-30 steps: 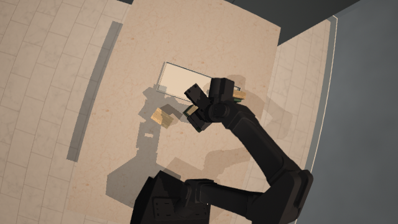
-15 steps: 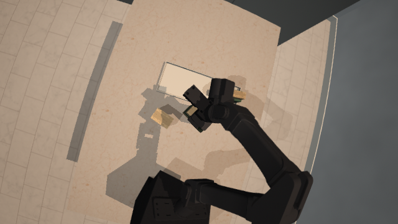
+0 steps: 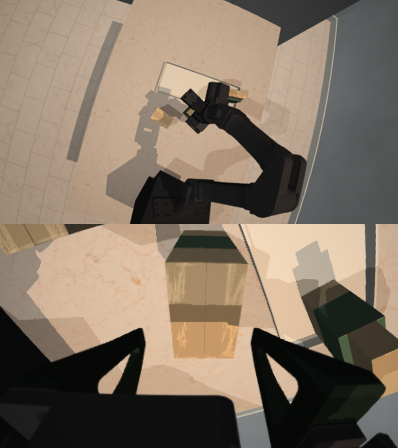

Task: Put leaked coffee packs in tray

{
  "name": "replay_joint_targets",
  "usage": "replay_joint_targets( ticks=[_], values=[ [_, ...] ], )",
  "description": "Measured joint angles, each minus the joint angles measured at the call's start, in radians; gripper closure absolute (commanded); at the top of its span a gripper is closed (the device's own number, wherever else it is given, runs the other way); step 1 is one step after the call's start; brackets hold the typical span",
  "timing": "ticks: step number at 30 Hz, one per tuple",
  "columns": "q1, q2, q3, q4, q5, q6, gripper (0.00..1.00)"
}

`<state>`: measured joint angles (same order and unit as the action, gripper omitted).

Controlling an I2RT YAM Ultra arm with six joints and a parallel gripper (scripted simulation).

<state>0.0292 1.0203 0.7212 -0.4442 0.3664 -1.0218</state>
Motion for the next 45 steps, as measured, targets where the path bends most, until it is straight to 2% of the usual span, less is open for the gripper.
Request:
replay_joint_targets(
  ticks=[8,45],
  values=[
    [0.000,0.000,0.000,0.029,-0.007,-0.005,0.21],
    [0.000,0.000,0.000,0.029,-0.009,-0.003,0.21]
  ],
)
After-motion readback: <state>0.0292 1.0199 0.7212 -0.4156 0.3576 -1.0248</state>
